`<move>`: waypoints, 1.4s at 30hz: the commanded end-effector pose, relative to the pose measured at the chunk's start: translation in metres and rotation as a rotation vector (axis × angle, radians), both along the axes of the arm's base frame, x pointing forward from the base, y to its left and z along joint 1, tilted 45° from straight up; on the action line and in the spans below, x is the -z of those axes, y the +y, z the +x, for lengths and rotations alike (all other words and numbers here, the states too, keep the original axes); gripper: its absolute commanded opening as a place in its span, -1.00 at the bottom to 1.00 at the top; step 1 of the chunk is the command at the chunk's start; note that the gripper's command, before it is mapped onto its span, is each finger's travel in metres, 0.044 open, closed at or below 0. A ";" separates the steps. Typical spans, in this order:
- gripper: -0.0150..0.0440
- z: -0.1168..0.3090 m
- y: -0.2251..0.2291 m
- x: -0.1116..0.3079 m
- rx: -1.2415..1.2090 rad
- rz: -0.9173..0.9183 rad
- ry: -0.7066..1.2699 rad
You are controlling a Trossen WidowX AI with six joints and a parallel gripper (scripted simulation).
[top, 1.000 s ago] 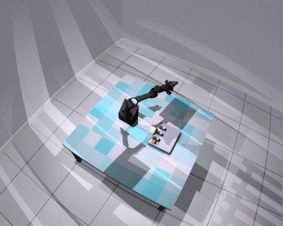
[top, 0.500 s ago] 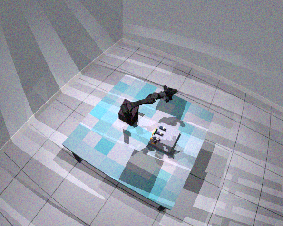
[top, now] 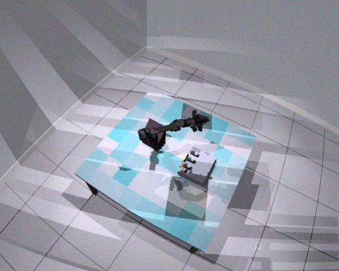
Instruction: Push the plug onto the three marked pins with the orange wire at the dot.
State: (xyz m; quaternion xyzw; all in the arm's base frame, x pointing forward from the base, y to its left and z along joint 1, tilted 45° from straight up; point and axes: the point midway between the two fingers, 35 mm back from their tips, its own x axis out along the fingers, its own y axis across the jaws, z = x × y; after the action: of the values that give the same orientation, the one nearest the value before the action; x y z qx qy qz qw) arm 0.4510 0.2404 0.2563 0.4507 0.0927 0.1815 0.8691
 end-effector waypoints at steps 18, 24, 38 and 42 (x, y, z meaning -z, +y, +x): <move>-0.10 -0.030 -0.106 -0.045 0.148 -0.325 -0.130; -0.10 -0.044 -0.132 -0.054 0.191 -0.417 -0.159; -0.10 -0.080 -0.186 -0.068 0.288 -0.631 -0.210; -0.10 -0.092 -0.199 -0.070 0.315 -0.695 -0.221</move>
State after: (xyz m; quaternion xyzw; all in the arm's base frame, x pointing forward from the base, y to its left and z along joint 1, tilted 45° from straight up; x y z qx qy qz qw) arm 0.3696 0.0527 0.3265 0.1473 -0.0138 0.0616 0.9871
